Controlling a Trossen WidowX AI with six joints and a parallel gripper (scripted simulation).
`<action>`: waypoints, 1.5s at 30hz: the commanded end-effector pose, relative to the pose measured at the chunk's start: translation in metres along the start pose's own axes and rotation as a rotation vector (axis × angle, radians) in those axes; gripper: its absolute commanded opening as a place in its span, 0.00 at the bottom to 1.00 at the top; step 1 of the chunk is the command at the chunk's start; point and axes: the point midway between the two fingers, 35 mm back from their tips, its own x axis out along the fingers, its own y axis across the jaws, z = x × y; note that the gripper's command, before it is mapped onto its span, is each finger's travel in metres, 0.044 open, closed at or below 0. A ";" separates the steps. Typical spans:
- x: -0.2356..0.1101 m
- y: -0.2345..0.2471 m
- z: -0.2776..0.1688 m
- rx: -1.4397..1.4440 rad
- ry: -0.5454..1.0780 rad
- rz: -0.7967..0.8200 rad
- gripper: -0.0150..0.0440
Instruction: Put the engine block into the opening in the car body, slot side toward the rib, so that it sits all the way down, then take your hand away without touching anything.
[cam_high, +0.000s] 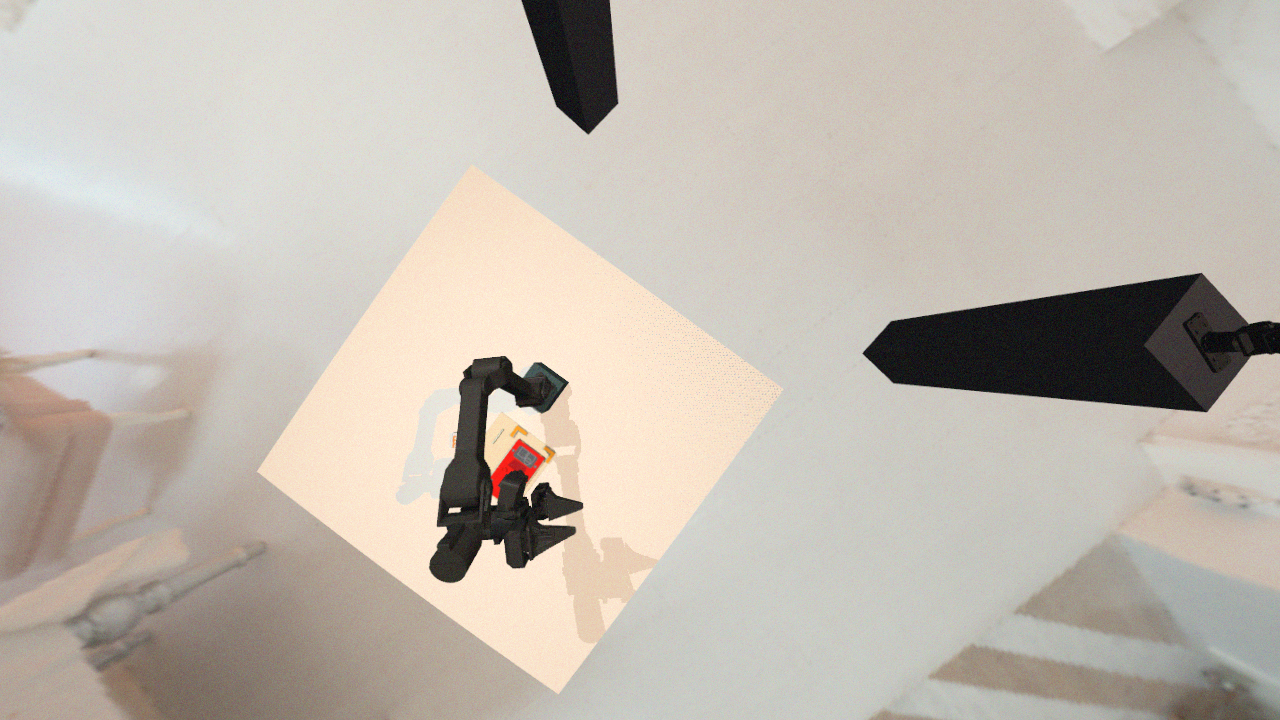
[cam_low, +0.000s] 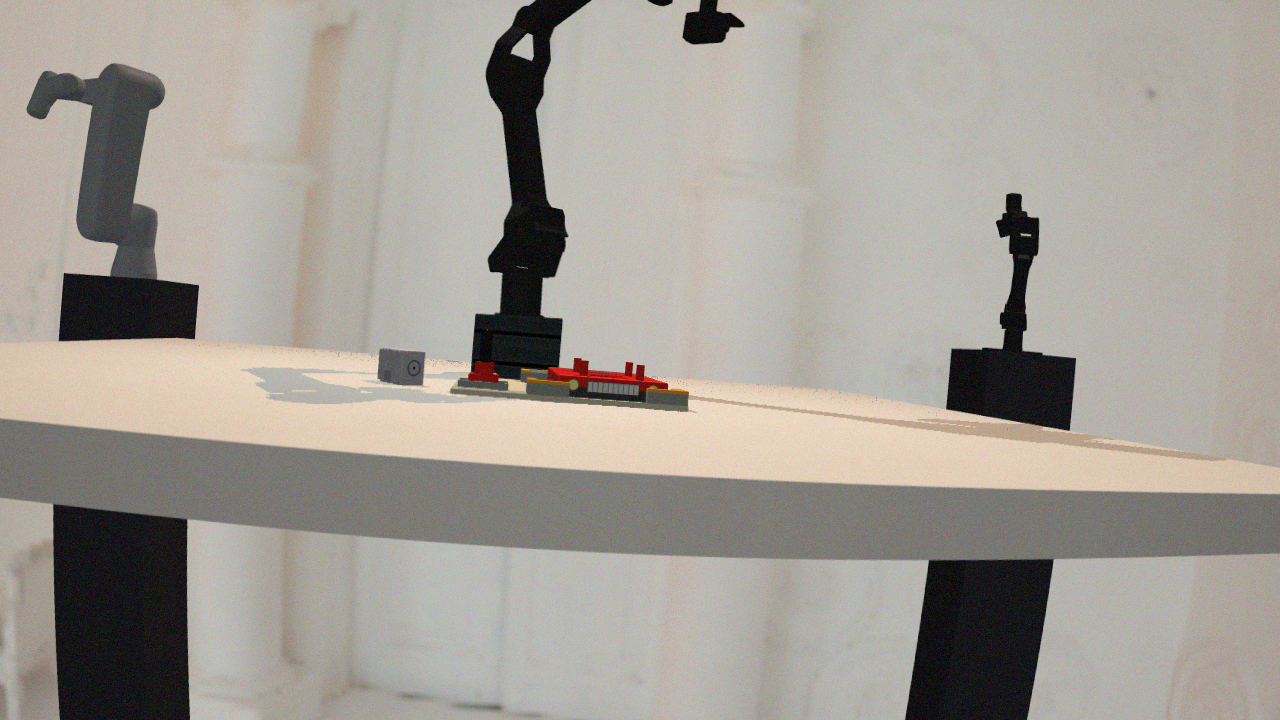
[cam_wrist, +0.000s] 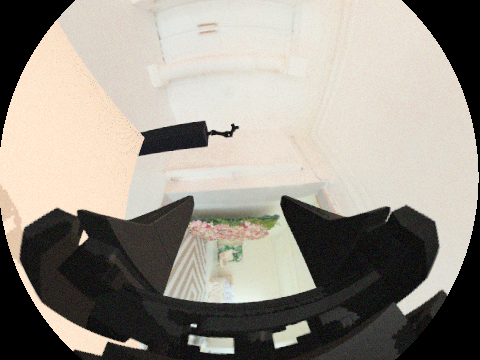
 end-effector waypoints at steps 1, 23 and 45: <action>0.000 0.000 0.000 0.000 0.000 0.000 0.98; -0.083 0.058 -0.114 0.186 0.569 0.062 1.00; -0.202 0.145 -0.173 0.449 1.039 0.167 1.00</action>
